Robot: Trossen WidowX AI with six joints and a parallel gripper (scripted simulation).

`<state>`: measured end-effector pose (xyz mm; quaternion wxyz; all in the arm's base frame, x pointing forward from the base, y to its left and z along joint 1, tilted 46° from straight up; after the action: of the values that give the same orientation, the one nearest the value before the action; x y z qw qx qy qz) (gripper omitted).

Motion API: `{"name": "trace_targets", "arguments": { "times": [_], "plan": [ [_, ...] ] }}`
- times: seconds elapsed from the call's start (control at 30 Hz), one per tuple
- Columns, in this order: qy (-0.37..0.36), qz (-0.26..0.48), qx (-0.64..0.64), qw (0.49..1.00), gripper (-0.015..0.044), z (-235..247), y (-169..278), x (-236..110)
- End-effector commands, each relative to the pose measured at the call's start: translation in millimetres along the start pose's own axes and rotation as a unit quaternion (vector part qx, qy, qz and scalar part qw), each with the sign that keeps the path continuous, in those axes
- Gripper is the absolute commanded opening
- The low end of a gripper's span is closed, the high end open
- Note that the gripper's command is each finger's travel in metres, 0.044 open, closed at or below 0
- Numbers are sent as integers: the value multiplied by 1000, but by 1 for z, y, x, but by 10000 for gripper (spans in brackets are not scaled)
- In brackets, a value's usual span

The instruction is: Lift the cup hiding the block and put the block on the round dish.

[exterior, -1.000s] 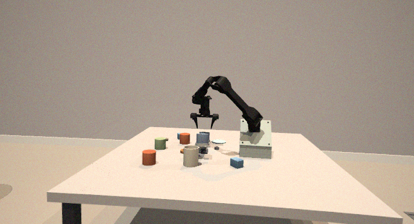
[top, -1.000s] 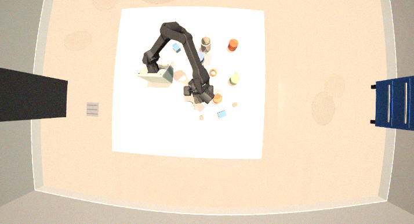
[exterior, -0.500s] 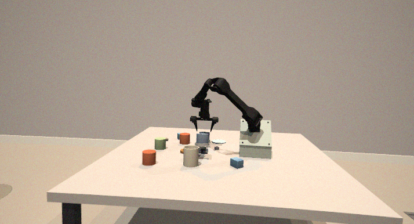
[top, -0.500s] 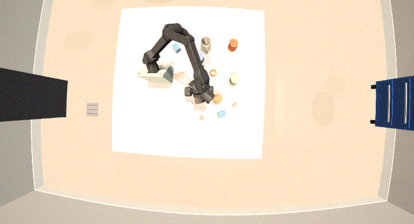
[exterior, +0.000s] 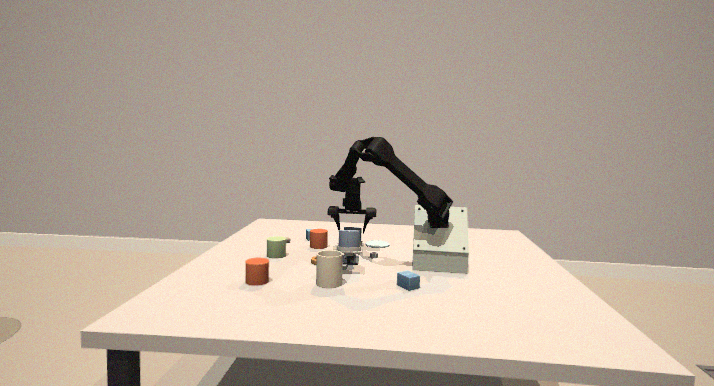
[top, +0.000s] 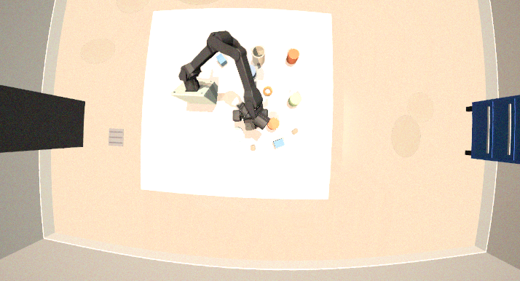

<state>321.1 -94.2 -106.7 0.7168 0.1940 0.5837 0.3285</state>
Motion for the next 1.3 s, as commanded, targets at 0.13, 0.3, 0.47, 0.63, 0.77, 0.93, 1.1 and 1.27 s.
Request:
{"name": "trace_targets", "arguments": {
  "times": [0.13,0.3,0.47,0.63,0.77,0.93,1.1,1.27],
  "plan": [
    [2,5,6,1000,440,-4,2,16],
    [2,6,6,1000,440,-4,3,23],
    [2,6,6,1000,413,-4,3,23],
    [2,6,6,1000,380,-4,3,23],
    [2,6,6,1000,353,-4,3,23],
    [2,6,6,1000,320,-4,3,23],
    [2,6,6,1000,208,-4,3,22],
    [2,5,6,1000,77,-3,2,16]
  ]
}}
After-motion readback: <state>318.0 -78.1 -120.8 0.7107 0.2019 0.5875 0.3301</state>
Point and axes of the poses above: the point midway between the two fingers, 35 mm back from their tips, its own x axis out along the fingers, its own z axis across the jaws, y = z × x, the point moved 2 cm from there along -x, back along the fingers, and after that the axes turned 12 degrees about -x, right-handed, at the moved point
